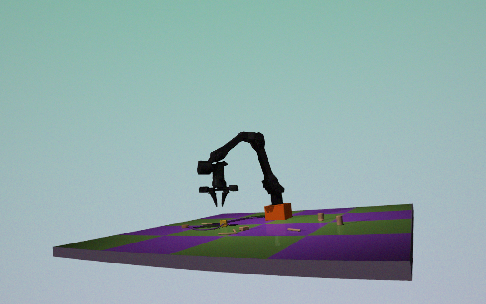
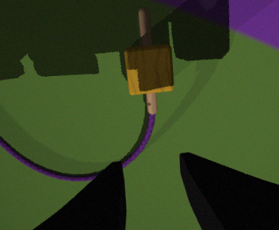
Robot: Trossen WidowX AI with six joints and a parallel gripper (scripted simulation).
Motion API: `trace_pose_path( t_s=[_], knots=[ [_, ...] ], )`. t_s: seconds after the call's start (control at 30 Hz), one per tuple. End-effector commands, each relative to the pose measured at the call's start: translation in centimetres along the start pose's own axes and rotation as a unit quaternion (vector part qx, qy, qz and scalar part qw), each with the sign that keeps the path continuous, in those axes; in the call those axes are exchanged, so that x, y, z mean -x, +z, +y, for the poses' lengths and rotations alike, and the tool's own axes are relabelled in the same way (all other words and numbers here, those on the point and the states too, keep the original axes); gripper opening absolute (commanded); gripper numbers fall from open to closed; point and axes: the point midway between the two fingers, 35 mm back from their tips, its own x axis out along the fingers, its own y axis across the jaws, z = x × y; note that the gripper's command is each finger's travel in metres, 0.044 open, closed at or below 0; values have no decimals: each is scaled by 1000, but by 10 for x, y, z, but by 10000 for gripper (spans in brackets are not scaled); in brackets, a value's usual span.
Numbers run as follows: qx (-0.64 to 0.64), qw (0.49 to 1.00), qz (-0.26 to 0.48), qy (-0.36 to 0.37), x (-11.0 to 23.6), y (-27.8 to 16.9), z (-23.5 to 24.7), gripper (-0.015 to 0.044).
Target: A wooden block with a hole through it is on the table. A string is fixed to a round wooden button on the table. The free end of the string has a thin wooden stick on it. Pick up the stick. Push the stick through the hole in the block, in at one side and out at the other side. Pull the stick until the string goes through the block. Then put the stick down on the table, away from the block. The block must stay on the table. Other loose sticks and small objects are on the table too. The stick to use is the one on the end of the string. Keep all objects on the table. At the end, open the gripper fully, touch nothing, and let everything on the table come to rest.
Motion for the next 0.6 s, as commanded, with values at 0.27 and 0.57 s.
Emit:
trace_pose_path(
  t_s=[0.27,0.57],
  knots=[
    [213,977,-4,-7,-1,10,-2,124],
    [600,800,-3,-13,-2,26,-3,124]
  ],
)
